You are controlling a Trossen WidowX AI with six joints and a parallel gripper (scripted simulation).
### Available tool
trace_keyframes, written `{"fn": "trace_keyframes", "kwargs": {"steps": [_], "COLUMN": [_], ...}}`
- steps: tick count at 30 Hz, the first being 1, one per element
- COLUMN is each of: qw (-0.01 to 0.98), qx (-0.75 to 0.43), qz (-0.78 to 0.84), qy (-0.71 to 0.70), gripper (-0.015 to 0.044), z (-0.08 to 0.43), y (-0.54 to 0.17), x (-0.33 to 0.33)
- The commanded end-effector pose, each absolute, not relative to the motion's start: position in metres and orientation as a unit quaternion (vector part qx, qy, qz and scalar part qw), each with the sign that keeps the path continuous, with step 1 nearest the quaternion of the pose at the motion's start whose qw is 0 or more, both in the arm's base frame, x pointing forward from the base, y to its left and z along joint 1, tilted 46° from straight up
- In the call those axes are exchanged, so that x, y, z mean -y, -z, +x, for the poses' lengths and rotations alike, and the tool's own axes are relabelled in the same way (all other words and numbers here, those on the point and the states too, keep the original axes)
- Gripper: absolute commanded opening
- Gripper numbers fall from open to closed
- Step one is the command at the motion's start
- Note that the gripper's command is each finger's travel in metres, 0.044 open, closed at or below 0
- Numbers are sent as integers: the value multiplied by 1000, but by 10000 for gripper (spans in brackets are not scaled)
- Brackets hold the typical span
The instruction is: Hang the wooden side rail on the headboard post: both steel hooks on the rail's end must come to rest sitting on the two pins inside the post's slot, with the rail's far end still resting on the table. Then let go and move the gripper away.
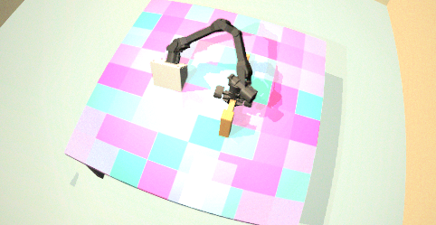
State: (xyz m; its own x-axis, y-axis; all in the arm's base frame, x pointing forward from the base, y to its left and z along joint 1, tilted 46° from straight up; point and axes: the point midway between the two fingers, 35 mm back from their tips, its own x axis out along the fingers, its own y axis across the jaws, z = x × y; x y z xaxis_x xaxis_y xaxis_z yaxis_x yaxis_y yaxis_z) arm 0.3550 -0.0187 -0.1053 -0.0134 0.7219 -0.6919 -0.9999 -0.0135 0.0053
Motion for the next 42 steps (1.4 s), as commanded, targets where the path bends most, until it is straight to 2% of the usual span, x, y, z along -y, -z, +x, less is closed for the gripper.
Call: {"fn": "trace_keyframes", "kwargs": {"steps": [1,42], "qw": [655,655], "qx": [-262,-262], "qz": [-269,-269], "qy": [-656,-656], "gripper": [0,0], "z": [359,358], "y": [102,109], "x": [24,24]}}
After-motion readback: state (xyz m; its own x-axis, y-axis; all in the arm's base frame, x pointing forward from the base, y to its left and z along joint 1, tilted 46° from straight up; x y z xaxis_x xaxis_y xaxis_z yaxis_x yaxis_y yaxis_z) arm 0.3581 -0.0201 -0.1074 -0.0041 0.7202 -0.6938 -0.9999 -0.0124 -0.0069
